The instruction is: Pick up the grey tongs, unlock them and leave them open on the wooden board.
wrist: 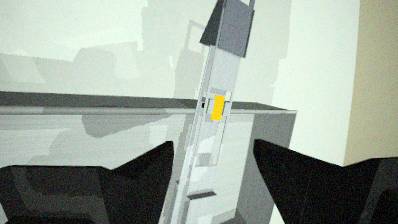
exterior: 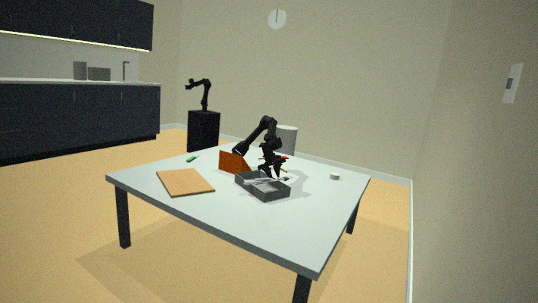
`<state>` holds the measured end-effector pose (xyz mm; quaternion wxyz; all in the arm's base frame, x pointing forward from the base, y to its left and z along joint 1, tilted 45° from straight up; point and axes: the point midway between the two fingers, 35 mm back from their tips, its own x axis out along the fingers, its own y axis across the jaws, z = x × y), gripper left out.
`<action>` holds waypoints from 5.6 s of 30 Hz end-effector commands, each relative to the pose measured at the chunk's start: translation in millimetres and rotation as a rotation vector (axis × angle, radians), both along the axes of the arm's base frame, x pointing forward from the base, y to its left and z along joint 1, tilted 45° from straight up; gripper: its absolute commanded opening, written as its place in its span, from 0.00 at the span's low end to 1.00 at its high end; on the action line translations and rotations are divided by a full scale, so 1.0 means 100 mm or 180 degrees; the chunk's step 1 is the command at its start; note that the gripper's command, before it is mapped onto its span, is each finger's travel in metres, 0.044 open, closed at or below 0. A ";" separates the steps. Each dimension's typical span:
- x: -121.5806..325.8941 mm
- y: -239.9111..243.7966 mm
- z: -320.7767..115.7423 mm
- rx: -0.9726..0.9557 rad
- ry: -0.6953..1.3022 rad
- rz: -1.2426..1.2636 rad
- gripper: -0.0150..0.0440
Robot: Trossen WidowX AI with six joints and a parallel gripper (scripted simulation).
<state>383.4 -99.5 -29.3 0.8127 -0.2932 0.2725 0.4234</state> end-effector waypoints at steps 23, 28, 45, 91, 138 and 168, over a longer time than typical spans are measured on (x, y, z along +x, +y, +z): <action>0.19 0.24 -0.29 0.0008 0.0009 -0.0006 0.69; 0.20 0.25 -0.30 0.0015 -0.0008 0.0004 0.65; 0.20 0.25 -0.30 0.0015 -0.0008 0.0004 0.36; 0.22 -0.33 0.17 0.0172 0.0633 0.0137 0.00; -0.12 -0.68 -0.14 0.0623 0.2011 0.0087 0.00; -1.53 -1.89 -1.52 0.1077 0.3182 -0.1492 0.00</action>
